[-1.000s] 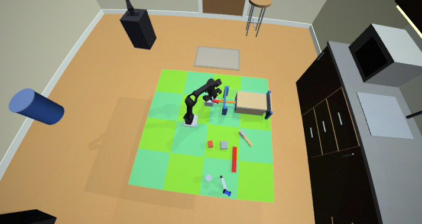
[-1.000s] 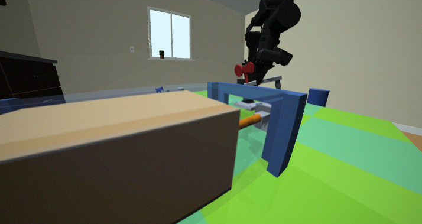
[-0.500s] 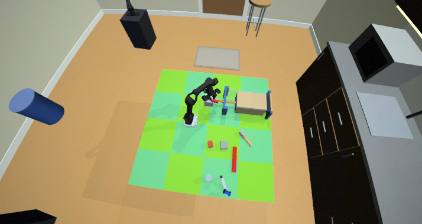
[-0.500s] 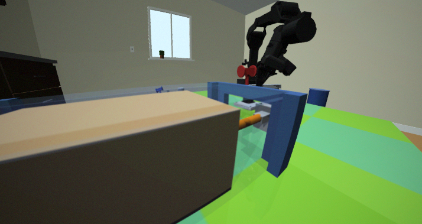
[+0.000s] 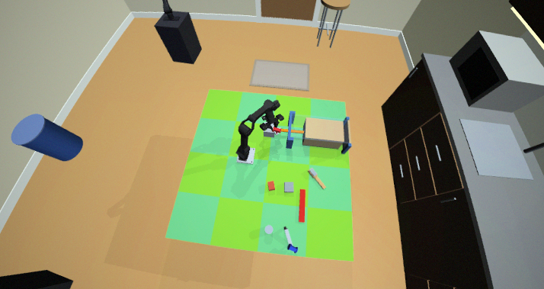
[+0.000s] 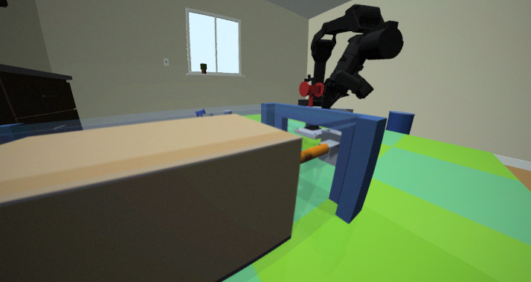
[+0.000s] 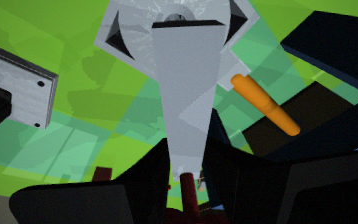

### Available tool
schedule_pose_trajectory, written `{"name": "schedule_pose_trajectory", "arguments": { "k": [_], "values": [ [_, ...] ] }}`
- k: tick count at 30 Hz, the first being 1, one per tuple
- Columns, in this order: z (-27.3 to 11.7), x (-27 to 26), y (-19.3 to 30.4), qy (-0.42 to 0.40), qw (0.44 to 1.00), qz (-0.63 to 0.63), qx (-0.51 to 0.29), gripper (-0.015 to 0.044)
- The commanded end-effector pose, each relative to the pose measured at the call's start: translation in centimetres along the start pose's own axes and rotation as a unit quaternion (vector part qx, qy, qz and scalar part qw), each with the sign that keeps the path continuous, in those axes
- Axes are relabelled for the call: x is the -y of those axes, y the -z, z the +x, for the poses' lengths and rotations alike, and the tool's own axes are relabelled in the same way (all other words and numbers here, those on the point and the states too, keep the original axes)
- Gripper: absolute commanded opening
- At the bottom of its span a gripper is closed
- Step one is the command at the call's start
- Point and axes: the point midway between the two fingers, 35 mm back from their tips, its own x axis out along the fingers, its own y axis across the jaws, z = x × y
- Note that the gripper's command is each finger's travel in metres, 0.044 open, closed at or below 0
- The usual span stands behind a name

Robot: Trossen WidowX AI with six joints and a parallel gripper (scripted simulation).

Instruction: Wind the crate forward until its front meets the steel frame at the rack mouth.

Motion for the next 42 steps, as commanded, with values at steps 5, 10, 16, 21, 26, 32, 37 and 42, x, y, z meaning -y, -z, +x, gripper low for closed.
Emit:
{"name": "schedule_pose_trajectory", "arguments": {
  "k": [5, 10, 16, 21, 26, 32, 37, 42],
  "values": [
    [1.2, 0.1, -0.4, 0.001, 1.0, 0.003, -0.004, 0.0],
    [1.4, 0.1, -0.5, 0.0, 1.0, 0.003, -0.003, 0.0],
    [1.4, 0.1, -0.5, -0.001, 1.0, 0.002, -0.001, 0.0],
    [1.5, 0.1, -0.6, -0.001, 1.0, 0.002, -0.001, 0.0],
    [1.6, 0.0, -0.6, -0.001, 1.0, 0.002, -0.001, 0.0],
    [1.6, 0.0, -0.7, -0.001, 1.0, 0.002, -0.001, 0.0],
    [1.7, 0.0, -0.8, -0.001, 1.0, 0.002, -0.001, 0.0],
    [1.8, 0.0, -0.8, -0.001, 1.0, 0.001, -0.001, 0.0]
  ]
}}
